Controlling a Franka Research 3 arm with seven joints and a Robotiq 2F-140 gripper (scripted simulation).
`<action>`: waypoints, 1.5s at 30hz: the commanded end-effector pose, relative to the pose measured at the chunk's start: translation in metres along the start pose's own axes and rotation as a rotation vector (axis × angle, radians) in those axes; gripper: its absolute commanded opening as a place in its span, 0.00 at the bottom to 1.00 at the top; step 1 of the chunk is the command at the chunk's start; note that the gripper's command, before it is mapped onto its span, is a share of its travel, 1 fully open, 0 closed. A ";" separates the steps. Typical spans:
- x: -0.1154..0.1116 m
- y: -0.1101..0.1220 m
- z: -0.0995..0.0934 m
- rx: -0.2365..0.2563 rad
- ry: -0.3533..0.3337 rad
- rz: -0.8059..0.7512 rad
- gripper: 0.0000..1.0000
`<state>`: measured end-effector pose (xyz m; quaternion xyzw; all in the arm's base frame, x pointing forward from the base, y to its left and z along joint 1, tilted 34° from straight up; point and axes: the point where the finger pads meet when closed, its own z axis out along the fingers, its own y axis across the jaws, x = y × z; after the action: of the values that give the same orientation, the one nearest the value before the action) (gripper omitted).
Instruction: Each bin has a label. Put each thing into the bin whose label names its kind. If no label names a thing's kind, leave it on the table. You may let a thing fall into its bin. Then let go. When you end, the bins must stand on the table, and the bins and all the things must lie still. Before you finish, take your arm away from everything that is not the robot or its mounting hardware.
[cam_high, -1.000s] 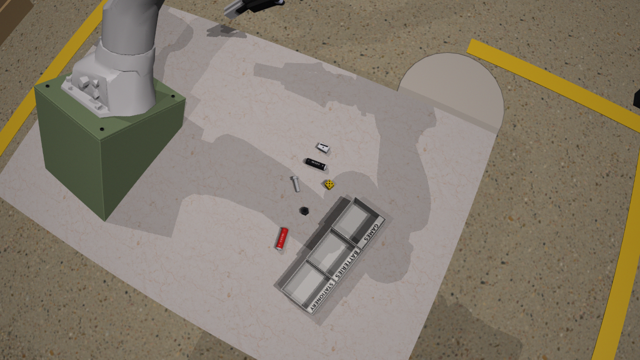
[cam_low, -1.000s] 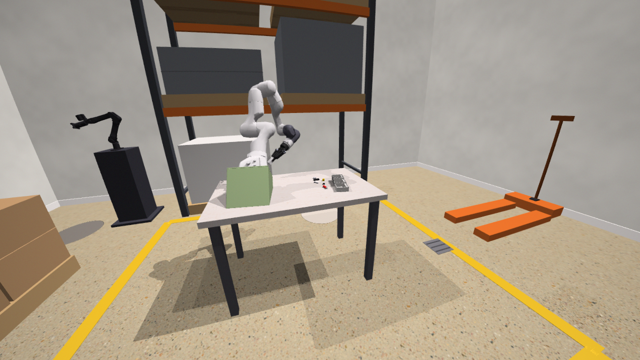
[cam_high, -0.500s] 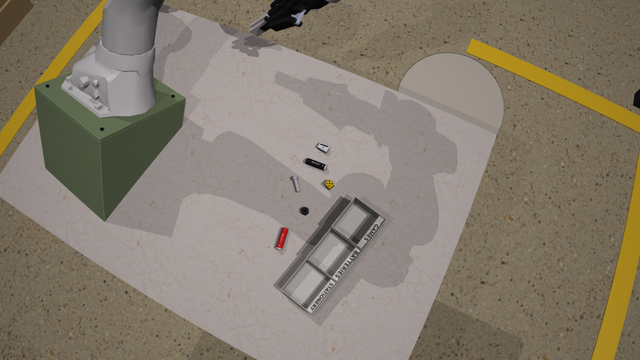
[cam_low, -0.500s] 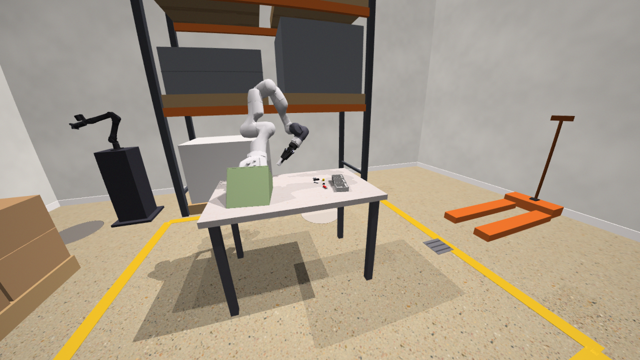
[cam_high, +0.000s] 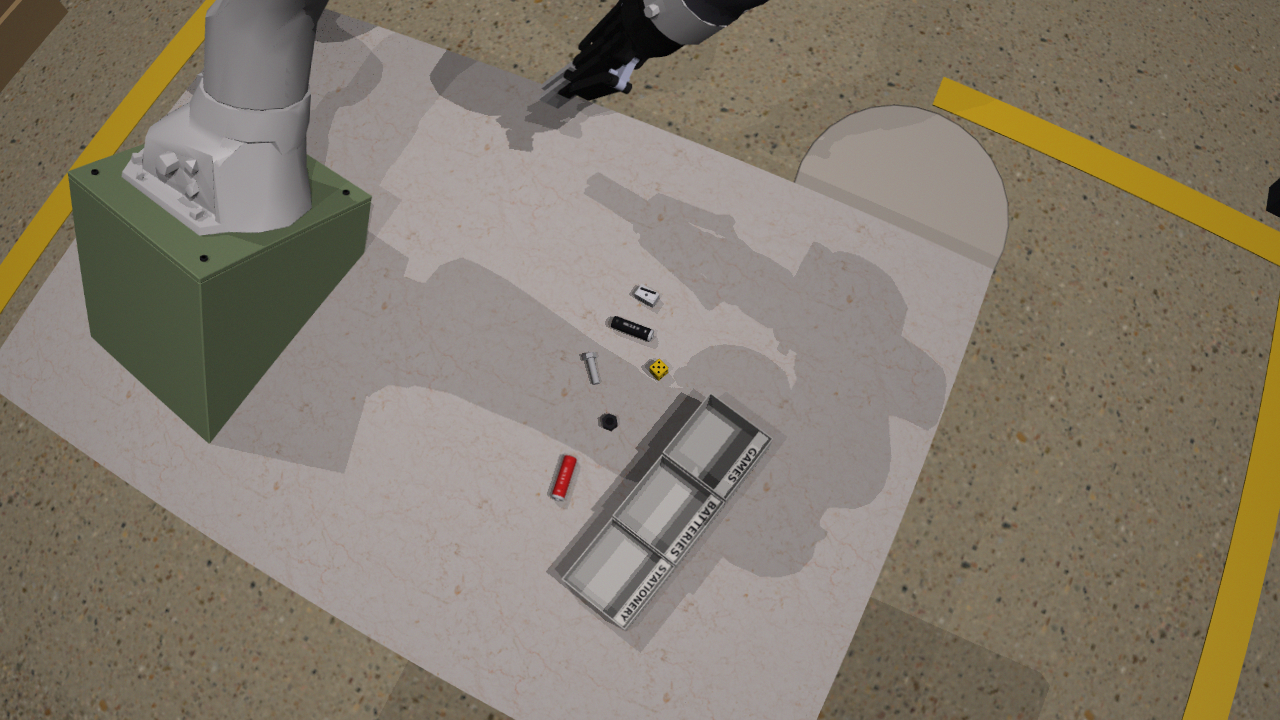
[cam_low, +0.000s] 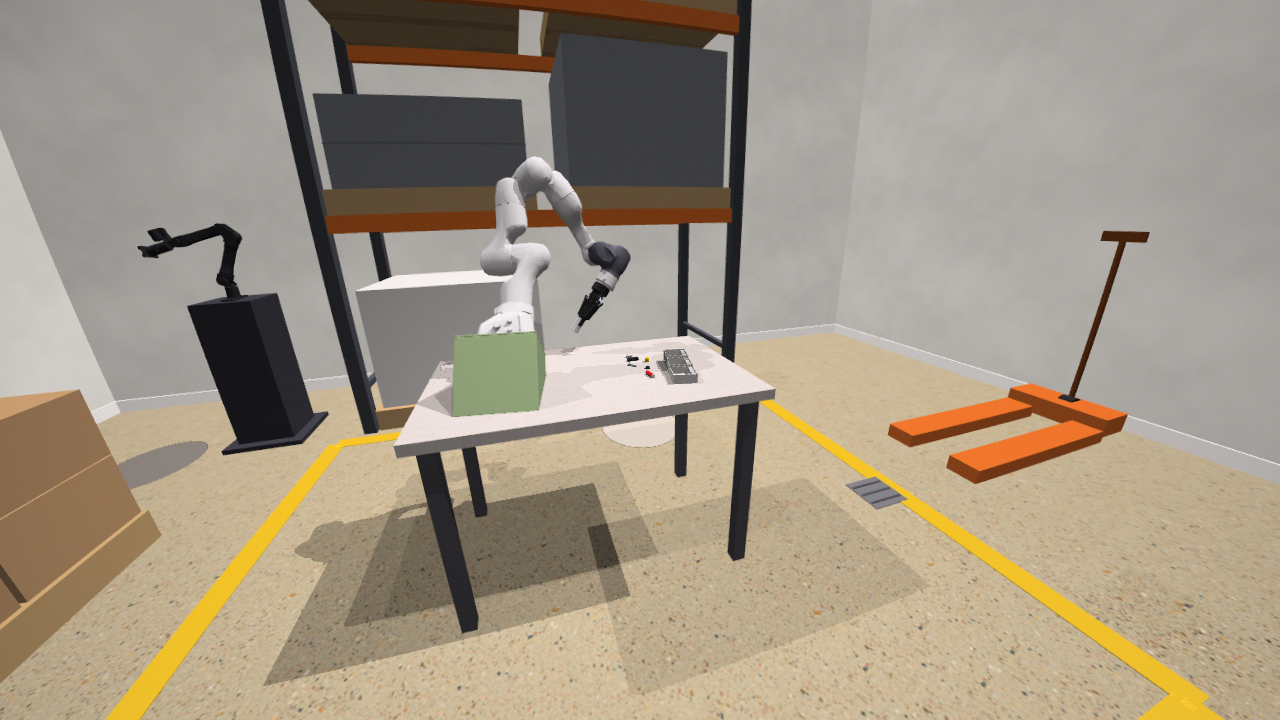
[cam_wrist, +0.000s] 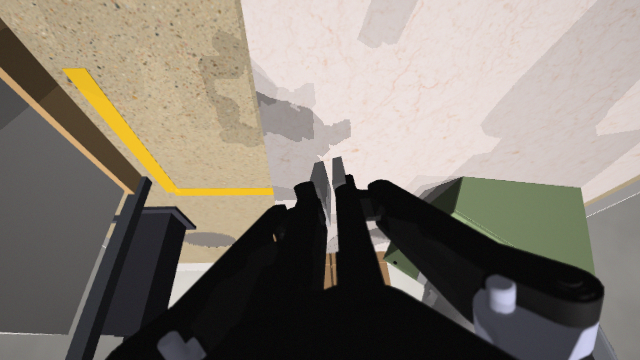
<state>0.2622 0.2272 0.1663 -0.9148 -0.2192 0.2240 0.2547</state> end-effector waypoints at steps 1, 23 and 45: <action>0.017 0.017 -0.013 0.028 0.082 -0.014 0.05; 0.049 0.119 -0.075 0.074 0.349 0.115 0.05; 0.041 0.235 -0.132 0.066 0.521 0.215 0.05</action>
<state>0.4199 0.0348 0.1266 -0.9507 -0.0239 0.0277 0.3081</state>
